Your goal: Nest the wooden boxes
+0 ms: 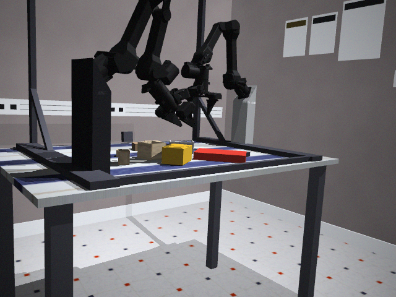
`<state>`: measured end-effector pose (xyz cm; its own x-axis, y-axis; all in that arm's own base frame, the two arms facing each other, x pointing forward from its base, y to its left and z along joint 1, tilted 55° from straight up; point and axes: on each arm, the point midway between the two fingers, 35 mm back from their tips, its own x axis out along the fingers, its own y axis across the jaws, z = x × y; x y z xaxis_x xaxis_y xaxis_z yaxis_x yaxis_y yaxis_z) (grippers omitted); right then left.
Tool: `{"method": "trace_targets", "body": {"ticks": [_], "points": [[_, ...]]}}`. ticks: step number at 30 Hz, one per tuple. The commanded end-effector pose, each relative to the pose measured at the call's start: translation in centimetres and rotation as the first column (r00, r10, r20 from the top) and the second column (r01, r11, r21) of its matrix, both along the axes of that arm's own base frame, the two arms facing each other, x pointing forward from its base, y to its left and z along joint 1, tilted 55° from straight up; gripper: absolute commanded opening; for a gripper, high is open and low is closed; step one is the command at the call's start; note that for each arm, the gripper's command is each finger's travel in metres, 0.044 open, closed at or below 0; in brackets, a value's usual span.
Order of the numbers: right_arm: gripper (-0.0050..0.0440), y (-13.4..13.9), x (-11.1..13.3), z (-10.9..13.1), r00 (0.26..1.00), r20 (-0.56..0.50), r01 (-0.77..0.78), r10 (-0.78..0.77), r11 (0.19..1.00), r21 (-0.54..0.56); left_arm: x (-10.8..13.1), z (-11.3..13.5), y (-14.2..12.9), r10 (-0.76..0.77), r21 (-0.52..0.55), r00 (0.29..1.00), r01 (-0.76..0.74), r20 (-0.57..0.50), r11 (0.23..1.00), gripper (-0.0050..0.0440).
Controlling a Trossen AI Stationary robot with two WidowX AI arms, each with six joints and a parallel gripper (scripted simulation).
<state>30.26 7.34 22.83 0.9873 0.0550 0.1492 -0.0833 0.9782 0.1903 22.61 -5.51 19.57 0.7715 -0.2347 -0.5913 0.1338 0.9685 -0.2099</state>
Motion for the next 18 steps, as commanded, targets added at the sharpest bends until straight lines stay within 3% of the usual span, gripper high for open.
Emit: {"method": "trace_targets", "body": {"ticks": [1, 18], "points": [[0.0400, -0.12, -0.35, 0.38, 1.000, 0.004, -0.022, 0.022, 0.999, 0.027, -0.33, -0.87, -0.61, 0.110, -0.121, 0.994, -0.110, -0.005, 0.987, 0.0400], [0.0400, 0.43, 0.25, 0.18, 0.999, -0.024, -0.027, 0.027, 1.000, 0.010, -0.27, -1.14, -0.80, 0.129, -0.152, 0.991, -0.131, -0.018, 0.980, 0.0400]]}}
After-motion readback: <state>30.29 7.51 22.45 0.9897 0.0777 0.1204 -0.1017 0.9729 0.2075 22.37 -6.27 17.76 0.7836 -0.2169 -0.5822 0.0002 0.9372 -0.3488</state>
